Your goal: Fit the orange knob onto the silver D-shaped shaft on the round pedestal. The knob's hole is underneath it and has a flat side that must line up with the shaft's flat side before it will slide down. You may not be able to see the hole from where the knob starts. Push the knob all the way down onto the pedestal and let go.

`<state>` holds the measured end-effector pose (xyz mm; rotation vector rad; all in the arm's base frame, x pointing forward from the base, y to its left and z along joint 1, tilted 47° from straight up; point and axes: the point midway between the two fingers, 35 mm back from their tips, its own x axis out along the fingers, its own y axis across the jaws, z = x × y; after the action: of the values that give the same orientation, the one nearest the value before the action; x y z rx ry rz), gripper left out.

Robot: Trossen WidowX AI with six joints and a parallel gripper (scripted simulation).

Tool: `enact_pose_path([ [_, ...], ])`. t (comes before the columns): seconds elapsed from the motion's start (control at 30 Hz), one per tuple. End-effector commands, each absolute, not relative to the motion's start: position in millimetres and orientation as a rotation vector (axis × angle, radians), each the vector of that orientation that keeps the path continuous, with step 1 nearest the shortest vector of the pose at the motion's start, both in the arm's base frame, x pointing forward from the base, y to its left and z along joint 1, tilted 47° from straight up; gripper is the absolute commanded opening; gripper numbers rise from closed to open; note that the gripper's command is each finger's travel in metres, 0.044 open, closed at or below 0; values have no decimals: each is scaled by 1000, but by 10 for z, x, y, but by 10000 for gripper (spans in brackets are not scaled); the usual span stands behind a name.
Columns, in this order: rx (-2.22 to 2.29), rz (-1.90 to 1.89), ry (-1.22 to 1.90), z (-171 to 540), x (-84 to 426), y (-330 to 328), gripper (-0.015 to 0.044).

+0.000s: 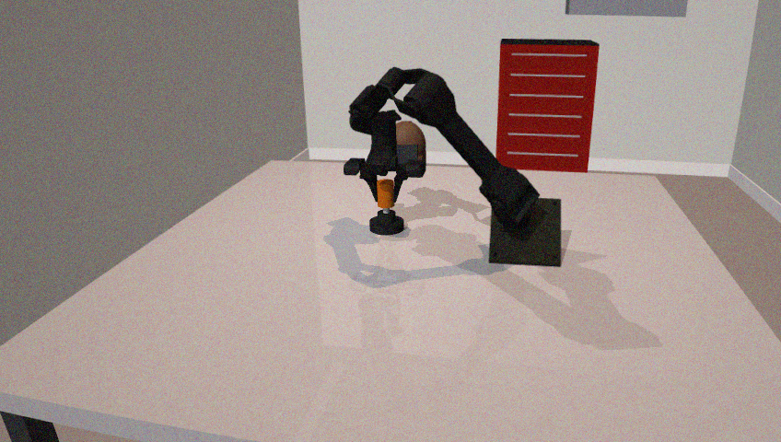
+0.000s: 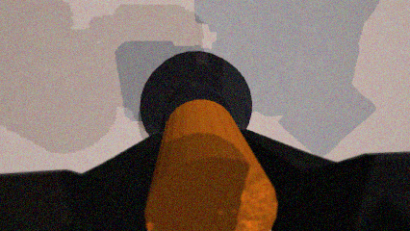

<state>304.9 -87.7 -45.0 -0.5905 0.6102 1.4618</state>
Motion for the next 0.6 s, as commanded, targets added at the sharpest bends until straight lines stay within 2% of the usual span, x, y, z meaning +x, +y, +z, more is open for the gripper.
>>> enact_pose_path([
  [0.0, -594, 1458, 603, -452, 3061, -876, 0],
  [0.57, -594, 1458, 603, -418, 3057, -899, 0],
])
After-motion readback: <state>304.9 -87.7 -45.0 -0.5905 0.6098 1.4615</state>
